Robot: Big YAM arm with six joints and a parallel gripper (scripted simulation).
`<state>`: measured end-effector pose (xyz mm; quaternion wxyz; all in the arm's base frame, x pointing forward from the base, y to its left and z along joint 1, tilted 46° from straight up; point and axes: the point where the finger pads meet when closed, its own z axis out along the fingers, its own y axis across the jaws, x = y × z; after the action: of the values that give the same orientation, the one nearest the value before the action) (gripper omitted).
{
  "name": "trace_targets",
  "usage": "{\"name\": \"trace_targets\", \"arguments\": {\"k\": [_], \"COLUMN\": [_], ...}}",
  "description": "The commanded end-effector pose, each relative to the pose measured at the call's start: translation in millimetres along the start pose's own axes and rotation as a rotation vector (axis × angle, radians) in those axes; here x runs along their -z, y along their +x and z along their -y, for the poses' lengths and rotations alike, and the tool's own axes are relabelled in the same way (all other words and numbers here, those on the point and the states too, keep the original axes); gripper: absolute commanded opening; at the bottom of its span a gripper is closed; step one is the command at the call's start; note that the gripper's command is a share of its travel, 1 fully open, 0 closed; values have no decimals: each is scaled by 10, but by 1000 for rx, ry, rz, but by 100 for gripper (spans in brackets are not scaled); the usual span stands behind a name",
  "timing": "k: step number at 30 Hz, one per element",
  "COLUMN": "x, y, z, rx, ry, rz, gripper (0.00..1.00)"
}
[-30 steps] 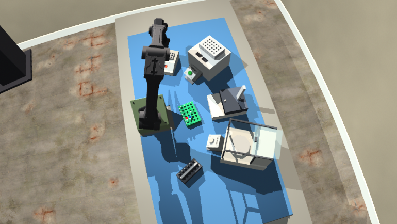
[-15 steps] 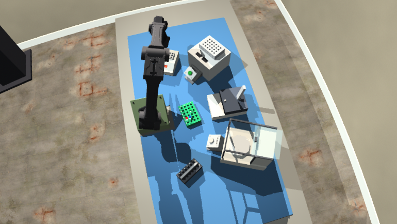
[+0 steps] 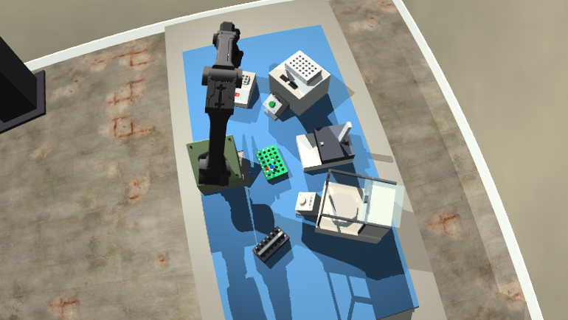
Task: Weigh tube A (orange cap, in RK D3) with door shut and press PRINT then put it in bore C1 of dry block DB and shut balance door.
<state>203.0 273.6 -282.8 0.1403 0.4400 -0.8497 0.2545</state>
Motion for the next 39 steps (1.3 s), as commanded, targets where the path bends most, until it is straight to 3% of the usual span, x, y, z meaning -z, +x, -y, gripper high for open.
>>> {"name": "trace_targets", "arguments": {"k": [1,36,37,39], "x": [155,155,144,334], "y": [-309,-309,-285,-347], "z": [-21,-21,-46,-47], "rx": [-25,-25,-7,-13], "ry": [-12,-12,-4,-7], "rz": [50,50,35,65], "gripper": [36,36,30,30]}}
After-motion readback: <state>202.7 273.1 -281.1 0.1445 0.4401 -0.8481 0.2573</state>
